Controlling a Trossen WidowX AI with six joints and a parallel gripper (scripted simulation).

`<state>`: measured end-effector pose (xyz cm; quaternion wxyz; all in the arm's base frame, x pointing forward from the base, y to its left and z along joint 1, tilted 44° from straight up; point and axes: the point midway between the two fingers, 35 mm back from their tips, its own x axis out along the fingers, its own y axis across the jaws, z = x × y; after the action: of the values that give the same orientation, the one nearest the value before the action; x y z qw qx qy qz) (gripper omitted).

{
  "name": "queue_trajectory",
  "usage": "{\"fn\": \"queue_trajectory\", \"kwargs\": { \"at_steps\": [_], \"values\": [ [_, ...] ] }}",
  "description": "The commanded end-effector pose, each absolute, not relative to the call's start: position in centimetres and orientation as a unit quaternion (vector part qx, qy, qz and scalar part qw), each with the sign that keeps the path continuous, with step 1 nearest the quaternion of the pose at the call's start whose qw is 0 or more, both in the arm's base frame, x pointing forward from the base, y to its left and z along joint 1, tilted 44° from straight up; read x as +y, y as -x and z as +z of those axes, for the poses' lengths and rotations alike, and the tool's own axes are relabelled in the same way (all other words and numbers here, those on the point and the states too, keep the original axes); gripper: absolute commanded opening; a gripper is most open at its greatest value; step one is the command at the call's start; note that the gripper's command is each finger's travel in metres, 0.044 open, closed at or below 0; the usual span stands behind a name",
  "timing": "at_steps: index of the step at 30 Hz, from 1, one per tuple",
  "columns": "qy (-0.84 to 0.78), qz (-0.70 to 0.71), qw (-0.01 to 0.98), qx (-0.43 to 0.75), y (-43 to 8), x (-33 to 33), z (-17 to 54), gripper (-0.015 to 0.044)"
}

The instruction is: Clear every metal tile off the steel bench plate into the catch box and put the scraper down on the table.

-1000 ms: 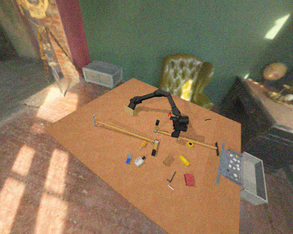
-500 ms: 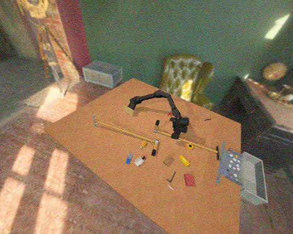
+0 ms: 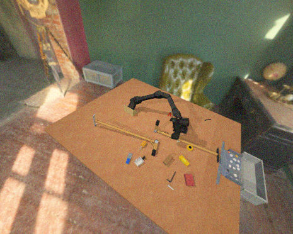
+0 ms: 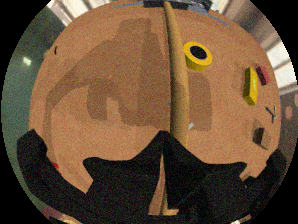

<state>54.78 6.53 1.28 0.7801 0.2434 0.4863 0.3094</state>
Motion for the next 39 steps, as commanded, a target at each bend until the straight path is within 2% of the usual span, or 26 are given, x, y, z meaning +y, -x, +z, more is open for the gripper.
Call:
{"fn": "queue_trajectory", "kwargs": {
  "at_steps": [1, 25, 39],
  "values": [
    [-0.241, 0.31, 0.782, 0.484, -55.1, 5.6, 2.2, 0.0],
    [-0.241, 0.311, 0.783, 0.482, -55.3, 0.3, 7.9, 0.0],
    [-0.241, 0.308, 0.784, 0.482, -55.2, 0.1, 8.3, 0.0]
  ]
}}
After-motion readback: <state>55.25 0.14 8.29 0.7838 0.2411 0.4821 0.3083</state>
